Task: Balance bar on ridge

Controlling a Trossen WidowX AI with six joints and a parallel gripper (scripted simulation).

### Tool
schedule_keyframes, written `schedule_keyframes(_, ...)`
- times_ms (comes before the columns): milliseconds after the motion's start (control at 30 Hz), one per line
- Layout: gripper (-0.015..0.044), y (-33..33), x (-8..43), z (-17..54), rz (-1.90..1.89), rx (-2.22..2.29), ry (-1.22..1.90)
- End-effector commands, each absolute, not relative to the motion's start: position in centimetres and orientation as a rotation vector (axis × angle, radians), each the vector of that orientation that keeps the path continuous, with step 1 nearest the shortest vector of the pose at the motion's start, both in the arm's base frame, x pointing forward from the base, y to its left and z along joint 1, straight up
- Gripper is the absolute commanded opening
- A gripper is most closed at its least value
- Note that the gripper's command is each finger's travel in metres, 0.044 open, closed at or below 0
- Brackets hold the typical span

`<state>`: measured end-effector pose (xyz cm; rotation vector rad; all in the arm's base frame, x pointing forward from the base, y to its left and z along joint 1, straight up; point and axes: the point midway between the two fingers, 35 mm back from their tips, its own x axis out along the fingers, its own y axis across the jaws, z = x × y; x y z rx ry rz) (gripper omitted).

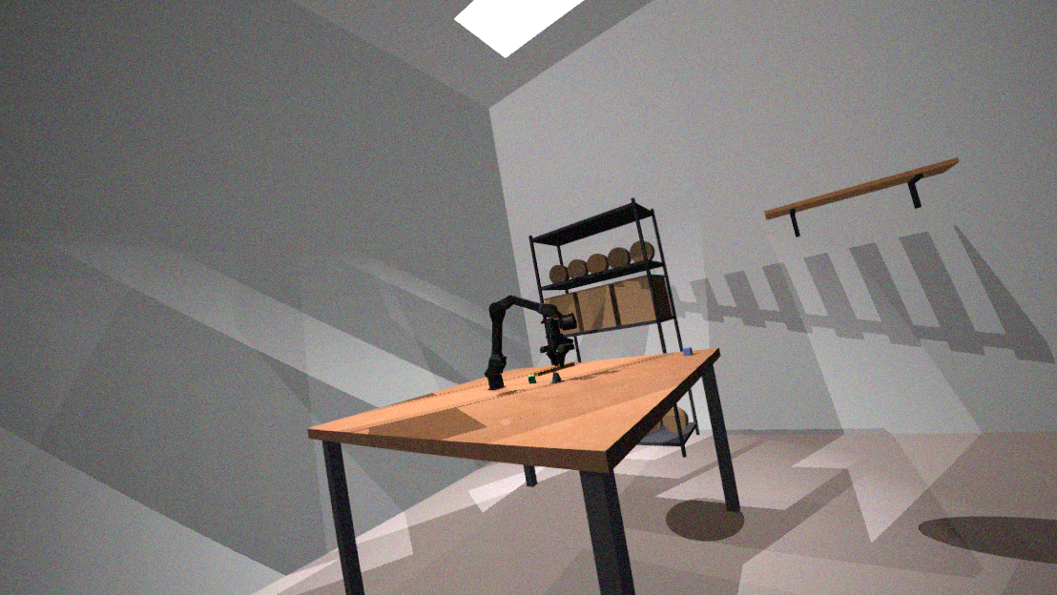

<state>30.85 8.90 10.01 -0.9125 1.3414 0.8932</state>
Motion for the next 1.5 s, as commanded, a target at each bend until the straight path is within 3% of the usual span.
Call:
schedule_keyframes(0, 0.0000, 8.92, 30.86, 9.96, 0.892, -0.908, 1.341)
schedule_keyframes(1467, 0.0000, 8.91, 30.87, 9.60, 0.892, -0.908, 1.341)
